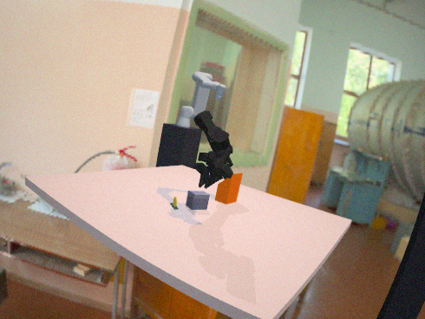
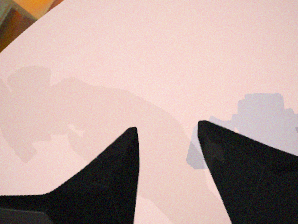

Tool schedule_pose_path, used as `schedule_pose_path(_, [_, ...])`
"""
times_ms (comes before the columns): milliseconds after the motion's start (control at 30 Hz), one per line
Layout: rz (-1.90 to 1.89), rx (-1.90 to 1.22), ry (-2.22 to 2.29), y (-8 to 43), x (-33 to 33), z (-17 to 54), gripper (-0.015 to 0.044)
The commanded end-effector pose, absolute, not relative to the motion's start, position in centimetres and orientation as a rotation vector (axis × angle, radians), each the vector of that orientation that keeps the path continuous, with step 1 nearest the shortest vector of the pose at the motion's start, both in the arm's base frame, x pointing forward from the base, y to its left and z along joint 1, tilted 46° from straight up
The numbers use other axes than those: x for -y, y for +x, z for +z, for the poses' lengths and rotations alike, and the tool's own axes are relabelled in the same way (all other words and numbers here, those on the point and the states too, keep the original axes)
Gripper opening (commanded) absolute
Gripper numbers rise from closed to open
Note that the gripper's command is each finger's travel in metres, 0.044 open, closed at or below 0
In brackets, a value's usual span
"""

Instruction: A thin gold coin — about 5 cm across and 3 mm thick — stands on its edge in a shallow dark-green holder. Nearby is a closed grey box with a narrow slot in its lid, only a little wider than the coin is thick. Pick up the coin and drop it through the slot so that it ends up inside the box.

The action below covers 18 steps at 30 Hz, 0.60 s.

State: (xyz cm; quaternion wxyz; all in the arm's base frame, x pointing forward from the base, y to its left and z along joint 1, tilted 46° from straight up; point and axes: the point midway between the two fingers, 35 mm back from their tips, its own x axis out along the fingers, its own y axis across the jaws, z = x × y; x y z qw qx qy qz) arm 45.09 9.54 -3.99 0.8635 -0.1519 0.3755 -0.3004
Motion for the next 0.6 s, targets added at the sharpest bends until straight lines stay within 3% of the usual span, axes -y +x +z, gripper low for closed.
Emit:
schedule_pose_path(0, [-0.504,-1.136,-0.717,43.3,-3.4,-0.7,0.0161])
schedule_pose_path(567, [0.082,-1.795,-1.248,35.2,6.7,6.8,0.0161])
